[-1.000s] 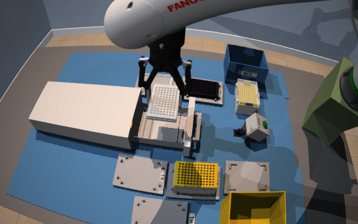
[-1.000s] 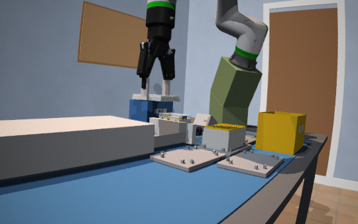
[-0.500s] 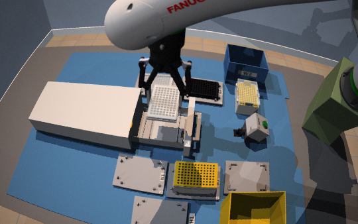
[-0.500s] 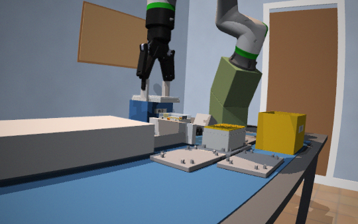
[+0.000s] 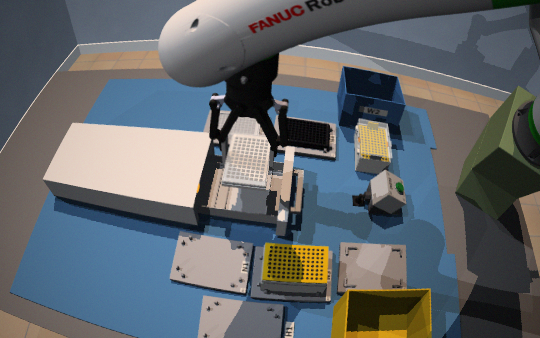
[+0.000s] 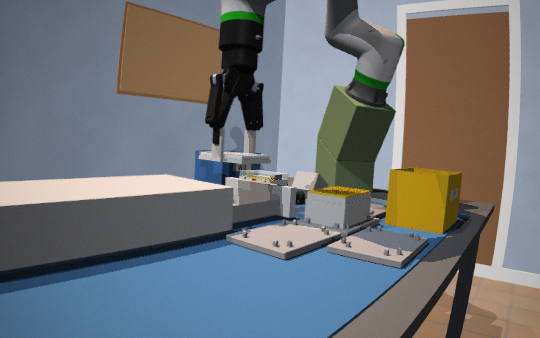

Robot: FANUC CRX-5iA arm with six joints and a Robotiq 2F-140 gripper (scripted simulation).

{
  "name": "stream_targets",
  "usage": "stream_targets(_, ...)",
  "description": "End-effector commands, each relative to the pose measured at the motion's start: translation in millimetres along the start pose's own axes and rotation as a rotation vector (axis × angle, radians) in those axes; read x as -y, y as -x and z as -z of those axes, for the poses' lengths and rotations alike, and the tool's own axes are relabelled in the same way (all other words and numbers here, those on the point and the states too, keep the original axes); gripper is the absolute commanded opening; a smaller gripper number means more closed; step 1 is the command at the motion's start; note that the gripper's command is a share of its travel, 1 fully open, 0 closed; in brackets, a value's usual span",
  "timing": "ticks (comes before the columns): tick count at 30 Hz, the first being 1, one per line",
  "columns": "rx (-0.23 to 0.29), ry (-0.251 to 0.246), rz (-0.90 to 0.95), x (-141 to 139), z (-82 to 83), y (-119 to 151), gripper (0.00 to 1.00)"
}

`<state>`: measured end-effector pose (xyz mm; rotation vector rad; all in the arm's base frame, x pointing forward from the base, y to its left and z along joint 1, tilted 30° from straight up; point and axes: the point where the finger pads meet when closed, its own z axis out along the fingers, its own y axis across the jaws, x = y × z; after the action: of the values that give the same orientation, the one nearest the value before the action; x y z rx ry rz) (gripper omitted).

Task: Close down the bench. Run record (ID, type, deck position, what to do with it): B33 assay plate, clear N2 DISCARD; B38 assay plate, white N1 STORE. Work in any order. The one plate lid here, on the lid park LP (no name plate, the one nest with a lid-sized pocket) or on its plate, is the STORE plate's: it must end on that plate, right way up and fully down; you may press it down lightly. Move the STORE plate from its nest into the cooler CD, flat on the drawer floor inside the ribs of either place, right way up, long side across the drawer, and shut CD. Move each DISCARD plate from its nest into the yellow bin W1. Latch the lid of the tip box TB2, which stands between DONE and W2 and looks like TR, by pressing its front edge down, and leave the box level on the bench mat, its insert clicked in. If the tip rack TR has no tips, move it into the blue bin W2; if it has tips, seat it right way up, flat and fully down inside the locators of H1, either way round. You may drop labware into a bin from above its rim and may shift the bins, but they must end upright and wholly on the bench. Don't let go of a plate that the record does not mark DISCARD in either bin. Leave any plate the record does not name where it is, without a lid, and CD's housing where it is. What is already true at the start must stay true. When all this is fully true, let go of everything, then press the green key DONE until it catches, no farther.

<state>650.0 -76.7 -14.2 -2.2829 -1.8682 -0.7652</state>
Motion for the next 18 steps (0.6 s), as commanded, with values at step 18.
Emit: stream_targets(18,0.0,0.0,0.0,-0.4,-24.2,-0.1,0.0)
